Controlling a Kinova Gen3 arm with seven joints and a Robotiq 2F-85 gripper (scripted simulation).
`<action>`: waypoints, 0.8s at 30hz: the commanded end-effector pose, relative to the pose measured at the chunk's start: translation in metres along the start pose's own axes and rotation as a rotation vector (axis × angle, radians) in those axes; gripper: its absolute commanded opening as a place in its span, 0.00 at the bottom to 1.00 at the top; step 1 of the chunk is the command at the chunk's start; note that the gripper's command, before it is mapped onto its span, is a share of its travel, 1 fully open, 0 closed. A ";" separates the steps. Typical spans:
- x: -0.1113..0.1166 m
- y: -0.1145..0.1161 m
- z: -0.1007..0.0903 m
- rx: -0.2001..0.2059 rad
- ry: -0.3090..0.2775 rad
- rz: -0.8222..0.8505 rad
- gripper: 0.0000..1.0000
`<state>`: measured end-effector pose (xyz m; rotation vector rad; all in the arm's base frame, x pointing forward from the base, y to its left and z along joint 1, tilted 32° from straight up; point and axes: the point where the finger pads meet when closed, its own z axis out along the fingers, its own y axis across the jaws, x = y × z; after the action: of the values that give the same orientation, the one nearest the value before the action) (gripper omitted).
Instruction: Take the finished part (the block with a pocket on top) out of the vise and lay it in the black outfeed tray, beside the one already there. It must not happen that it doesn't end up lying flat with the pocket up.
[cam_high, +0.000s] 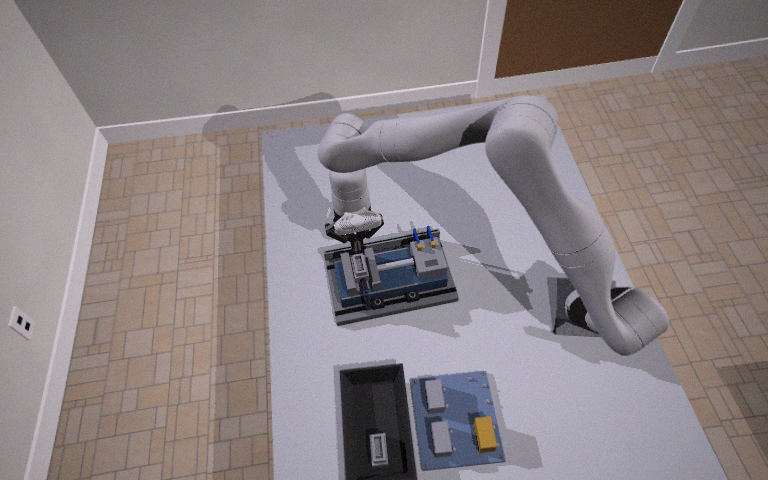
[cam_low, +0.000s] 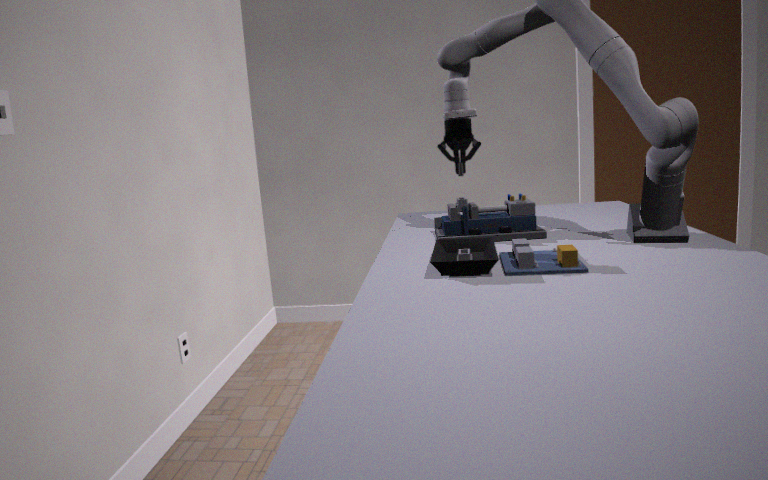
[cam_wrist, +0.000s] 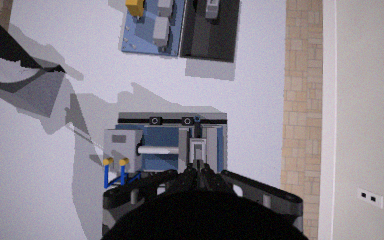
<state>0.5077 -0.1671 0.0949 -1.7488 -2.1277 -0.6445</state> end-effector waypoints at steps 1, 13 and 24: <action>0.000 0.000 -0.001 -0.002 -0.002 0.000 0.00; 0.000 0.000 -0.001 -0.002 -0.002 0.000 0.67; 0.000 0.000 -0.001 -0.002 -0.002 0.000 0.67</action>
<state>0.5077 -0.1671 0.0949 -1.7488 -2.1277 -0.6445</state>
